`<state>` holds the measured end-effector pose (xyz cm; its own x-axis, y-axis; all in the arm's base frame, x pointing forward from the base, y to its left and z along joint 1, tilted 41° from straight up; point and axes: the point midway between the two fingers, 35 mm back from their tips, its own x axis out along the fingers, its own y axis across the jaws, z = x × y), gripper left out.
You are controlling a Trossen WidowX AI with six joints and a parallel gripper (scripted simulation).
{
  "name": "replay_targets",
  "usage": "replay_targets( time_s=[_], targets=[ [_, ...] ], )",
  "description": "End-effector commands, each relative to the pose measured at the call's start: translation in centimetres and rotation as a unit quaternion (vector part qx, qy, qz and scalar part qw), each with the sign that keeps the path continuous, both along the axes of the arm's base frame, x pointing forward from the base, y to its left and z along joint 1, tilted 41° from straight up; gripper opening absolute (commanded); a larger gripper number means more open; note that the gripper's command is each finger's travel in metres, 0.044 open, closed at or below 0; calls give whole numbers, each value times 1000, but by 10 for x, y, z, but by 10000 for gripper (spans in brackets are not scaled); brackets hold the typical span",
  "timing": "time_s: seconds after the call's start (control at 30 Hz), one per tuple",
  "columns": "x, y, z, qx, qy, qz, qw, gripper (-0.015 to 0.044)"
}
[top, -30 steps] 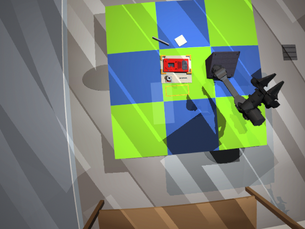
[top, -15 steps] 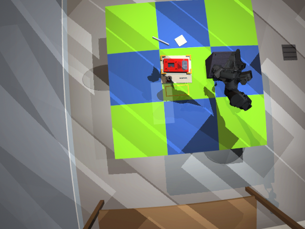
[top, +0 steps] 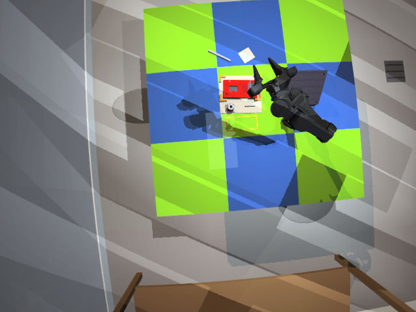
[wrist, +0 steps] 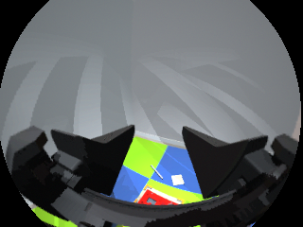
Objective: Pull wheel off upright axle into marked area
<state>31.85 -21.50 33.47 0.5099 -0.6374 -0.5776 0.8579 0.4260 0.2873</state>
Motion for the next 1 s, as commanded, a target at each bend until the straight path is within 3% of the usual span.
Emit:
replay_targets(
  time_s=[0.0,0.23,0.43,0.7,0.97],
  targets=[
    [24,21,-36,29,61,85,994,300],
    [55,72,-102,89,161,250,951,300],
    [68,122,-157,146,228,396,878,300],
    [64,199,-221,236,271,573,736,300],
    [43,269,-264,329,252,697,585,300]
  ],
)
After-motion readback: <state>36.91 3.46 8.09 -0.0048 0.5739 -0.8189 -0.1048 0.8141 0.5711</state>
